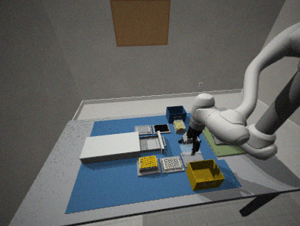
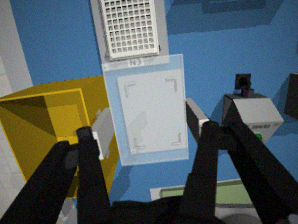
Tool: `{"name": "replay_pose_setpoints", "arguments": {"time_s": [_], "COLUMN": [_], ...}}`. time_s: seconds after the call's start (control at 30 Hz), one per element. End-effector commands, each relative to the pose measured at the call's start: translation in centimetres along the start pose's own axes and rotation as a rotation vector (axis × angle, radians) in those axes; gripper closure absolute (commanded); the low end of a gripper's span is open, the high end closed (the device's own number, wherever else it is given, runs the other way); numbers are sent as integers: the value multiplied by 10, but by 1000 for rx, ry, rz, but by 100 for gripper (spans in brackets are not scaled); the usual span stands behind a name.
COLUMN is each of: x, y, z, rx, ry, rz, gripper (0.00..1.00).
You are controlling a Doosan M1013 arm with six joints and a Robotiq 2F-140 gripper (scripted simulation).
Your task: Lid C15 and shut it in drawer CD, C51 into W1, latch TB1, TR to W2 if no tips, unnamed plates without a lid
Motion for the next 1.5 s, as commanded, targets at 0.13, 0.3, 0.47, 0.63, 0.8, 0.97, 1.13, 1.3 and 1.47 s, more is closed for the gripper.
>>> {"name": "replay_pose_setpoints", "arguments": {"time_s": [0.13, 0.3, 0.47, 0.63, 0.8, 0.97, 1.13, 1.3, 1.47], "x": [0, 1, 1, 1, 1, 2, 2, 2, 3], "y": [0, 0, 0, 0, 0, 0, 0, 0, 0], "z": [-19, -27, -40, -54, -62, -75, -88, -102, -110], "rx": [0, 0, 0, 0, 0, 0, 0, 0, 0], "ry": [0, 0, 0, 0, 0, 0, 0, 0, 0], "rz": [0, 0, 0, 0, 0, 0, 0, 0, 0], "gripper": [100, 100, 100, 100, 100, 100, 100, 100, 100]}}
Point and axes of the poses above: the point where the finger pads meet when closed, its own y axis back along the fingers, its own x axis across the jaws, z = x × y, the point moved 6 cm from there along y, back along the fingers, and after that the axes turned 9 degrees about y, right-handed, at the moved point
